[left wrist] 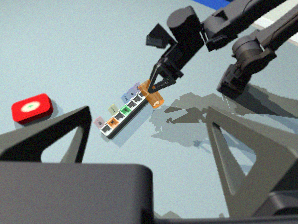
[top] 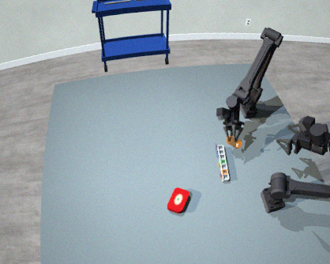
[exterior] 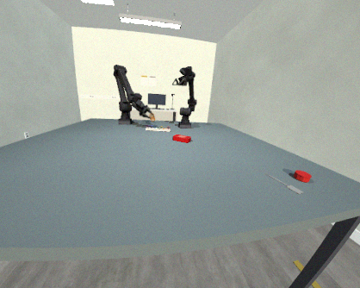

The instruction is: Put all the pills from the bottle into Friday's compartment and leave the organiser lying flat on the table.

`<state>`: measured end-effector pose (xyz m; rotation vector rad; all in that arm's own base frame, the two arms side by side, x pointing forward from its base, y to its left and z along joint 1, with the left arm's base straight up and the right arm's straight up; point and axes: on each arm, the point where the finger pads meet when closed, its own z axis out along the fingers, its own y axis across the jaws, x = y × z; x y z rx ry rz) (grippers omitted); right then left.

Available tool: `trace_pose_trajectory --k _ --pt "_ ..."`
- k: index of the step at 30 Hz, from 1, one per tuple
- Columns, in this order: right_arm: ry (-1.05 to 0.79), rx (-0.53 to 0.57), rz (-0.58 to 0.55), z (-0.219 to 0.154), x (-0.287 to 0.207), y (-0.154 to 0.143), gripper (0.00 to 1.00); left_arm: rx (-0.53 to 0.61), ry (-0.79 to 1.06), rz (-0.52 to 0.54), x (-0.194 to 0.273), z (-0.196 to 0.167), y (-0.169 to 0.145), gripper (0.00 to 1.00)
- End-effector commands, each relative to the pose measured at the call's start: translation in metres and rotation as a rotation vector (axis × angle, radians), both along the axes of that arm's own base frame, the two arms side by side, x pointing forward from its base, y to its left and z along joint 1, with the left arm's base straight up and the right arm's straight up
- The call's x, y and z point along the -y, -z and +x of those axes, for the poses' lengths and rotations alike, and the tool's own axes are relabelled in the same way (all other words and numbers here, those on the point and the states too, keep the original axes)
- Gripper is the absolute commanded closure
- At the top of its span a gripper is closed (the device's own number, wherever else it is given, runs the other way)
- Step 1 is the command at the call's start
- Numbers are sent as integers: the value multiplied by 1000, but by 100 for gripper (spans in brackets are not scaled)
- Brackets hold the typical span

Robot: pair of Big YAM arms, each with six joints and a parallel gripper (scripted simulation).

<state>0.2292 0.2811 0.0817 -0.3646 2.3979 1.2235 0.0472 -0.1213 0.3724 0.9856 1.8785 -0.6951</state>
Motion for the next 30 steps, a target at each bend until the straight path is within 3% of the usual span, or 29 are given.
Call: trace_pose_trajectory --k 1,7,13,17,24,28,30 --pt "-18 28 15 6 -8 -13 64 45 22 15 3 -2 -9 0" --pt "16 -21 46 20 -15 -18 64 46 23 15 3 -2 -9 0" --pt "31 -188 72 25 -13 6 64 46 23 15 3 -2 -9 0" --pt "14 -195 69 23 -12 10 64 46 23 15 3 -2 -9 0" --pt "2 -379 92 23 -11 39 64 50 23 14 3 -2 -10 0" --pt "-15 -385 94 22 -11 42 64 50 23 14 3 -2 -10 0" --pt "14 -456 89 22 -9 46 64 55 15 7 3 -2 -10 0"
